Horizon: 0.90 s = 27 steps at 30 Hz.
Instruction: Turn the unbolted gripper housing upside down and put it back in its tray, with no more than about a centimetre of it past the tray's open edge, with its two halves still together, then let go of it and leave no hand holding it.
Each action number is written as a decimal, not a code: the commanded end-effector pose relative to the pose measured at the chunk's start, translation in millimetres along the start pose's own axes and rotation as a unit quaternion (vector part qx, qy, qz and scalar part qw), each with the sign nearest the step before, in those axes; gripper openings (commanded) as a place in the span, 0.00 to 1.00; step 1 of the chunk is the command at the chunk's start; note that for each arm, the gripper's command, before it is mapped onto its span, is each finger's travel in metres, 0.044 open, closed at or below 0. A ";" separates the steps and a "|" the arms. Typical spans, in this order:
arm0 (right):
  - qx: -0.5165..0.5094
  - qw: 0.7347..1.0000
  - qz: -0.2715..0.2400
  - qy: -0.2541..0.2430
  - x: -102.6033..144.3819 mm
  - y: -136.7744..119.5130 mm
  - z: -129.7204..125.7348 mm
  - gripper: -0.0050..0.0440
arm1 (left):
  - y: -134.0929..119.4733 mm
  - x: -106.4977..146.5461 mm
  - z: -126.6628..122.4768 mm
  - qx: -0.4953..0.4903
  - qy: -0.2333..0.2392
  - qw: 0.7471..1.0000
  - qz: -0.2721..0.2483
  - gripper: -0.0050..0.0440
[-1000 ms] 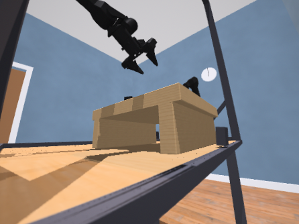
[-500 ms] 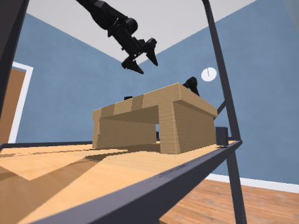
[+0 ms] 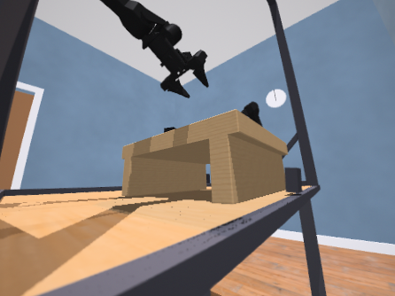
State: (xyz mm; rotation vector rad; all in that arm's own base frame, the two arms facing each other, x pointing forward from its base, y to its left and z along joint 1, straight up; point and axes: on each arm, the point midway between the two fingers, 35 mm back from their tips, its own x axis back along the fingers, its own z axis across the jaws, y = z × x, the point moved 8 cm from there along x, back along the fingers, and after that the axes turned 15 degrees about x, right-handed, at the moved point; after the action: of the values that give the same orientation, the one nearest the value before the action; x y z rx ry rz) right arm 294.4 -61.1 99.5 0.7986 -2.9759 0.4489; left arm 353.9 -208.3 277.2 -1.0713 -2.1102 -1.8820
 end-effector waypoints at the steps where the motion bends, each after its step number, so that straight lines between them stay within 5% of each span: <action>1: 0.001 1.000 0.000 -0.003 -0.5 -0.2 0.2 0.34 | 9.4 7.8 -2.4 0.001 -0.003 1.000 -0.017 1.00; 27: 0.001 1.000 0.000 -0.003 -1.0 1.8 6.6 0.36 | 9.4 7.8 -2.4 0.001 -0.003 1.000 -0.017 1.00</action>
State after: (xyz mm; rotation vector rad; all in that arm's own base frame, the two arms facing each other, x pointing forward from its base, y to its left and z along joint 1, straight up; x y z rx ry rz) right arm 293.8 -60.8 91.4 0.7988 -2.9763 0.4488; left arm 353.9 -208.3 277.2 -1.0713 -2.1102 -1.8820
